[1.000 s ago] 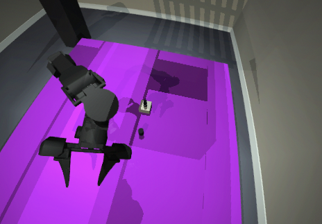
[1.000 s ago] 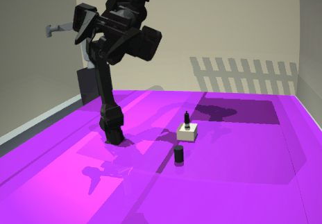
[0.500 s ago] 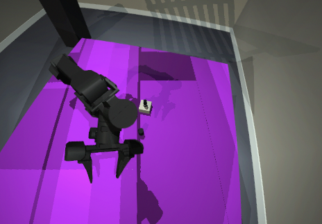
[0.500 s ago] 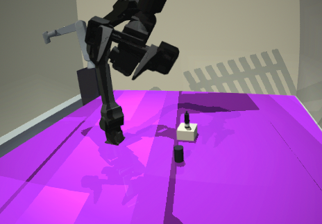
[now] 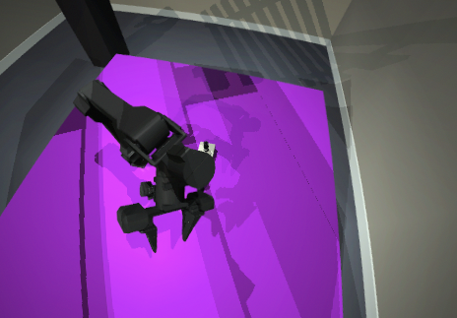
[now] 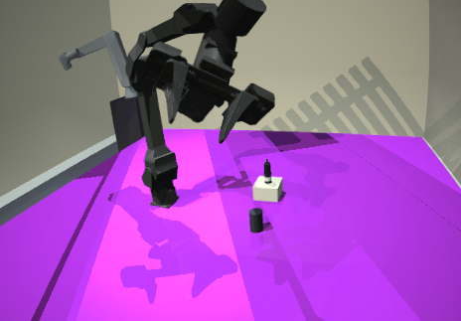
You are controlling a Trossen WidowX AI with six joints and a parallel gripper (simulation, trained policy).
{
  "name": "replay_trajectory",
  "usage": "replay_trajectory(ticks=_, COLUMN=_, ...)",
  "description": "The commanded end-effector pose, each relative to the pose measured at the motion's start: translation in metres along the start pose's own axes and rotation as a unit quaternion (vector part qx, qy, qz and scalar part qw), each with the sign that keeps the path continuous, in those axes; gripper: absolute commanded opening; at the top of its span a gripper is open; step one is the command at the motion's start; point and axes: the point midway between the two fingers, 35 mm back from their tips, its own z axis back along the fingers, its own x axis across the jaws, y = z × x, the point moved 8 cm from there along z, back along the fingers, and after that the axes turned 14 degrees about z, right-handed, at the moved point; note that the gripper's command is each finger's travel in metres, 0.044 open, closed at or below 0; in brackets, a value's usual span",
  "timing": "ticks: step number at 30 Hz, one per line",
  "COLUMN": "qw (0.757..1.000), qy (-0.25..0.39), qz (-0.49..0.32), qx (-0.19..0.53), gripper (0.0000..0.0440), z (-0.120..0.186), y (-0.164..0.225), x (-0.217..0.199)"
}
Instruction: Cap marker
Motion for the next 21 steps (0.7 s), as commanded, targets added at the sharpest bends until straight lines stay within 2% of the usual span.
replay_trajectory(ticks=1, qw=1.0, qy=0.017, qz=0.017, qx=-0.01, gripper=0.0314, z=-0.004, y=-0.001, x=-0.012)
replay_trajectory(ticks=21, qw=0.987, qy=0.107, qz=0.104, qx=-0.055, gripper=0.0314, z=-0.012, y=-0.009, x=-0.061)
